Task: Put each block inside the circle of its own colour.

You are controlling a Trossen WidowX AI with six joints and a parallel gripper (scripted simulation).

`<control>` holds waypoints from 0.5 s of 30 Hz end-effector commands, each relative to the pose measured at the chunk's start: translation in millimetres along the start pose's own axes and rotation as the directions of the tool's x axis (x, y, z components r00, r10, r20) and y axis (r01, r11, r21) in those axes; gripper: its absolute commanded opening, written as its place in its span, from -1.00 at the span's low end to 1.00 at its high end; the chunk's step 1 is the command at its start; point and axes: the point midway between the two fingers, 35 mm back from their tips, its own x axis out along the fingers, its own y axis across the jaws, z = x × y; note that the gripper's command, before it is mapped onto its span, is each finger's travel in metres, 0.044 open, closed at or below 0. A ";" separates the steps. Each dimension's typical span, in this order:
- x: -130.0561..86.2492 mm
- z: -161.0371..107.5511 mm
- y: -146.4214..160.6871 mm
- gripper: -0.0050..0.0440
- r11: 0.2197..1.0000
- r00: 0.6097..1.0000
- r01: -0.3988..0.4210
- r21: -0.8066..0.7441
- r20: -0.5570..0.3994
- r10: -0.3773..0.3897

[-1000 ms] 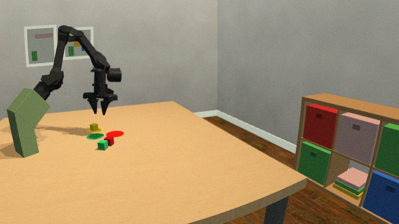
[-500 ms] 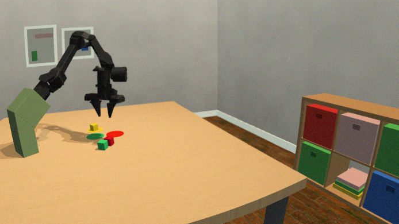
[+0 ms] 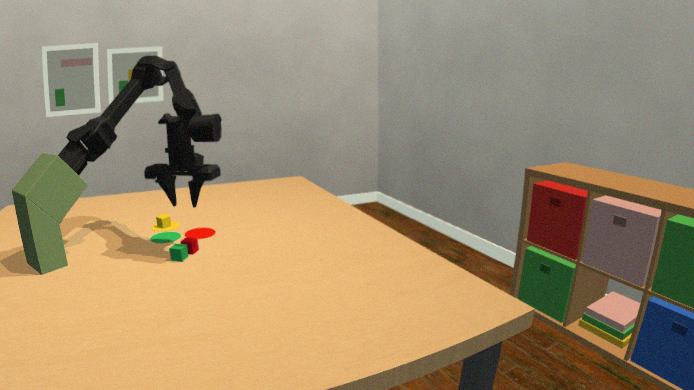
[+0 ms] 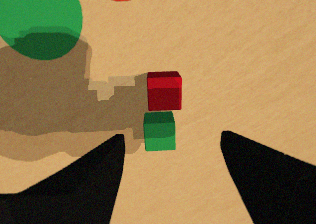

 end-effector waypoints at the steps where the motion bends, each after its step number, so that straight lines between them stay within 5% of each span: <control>1: 31.3 -2.1 2.1 0.29 1.000 1.000 -0.016 0.009 -0.006 0.016; 15: 63.6 -0.4 0.4 0.29 1.000 1.000 -0.002 -0.002 -0.002 0.002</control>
